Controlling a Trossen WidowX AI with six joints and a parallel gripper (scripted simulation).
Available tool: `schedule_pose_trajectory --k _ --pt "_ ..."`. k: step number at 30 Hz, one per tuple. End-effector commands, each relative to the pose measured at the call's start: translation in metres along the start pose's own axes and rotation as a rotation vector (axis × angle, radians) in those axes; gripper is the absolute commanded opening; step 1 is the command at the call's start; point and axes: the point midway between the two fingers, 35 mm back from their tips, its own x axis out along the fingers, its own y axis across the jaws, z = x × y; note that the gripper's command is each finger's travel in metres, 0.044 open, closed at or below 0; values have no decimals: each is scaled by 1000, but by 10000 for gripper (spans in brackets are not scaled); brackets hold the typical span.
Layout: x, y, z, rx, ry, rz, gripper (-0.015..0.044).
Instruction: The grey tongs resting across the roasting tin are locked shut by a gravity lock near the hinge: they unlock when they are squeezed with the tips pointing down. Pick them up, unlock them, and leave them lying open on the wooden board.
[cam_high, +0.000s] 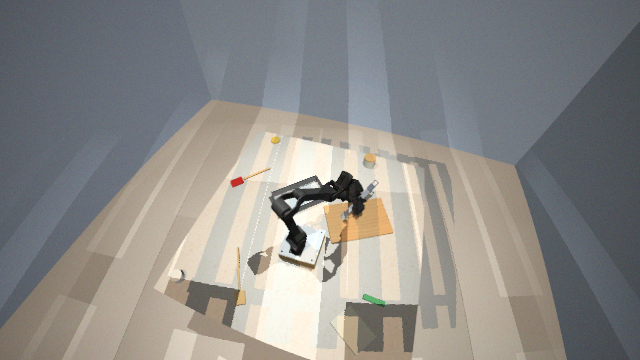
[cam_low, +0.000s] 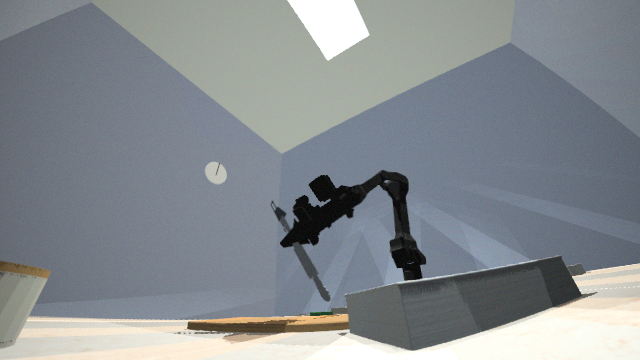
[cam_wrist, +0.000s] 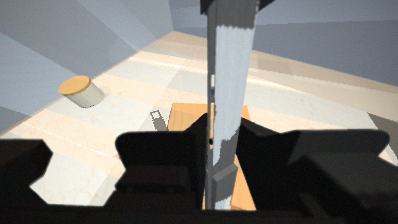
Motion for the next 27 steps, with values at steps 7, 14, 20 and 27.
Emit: schedule_pose_trajectory --k 7,14,20,27 --pt "-26 -9 9 57 -185 -9 -150" --pt "-26 -9 9 58 -188 -9 -150" --pt "-26 -9 9 58 -188 -9 -150" --pt "-26 -9 9 58 -188 -9 -150"
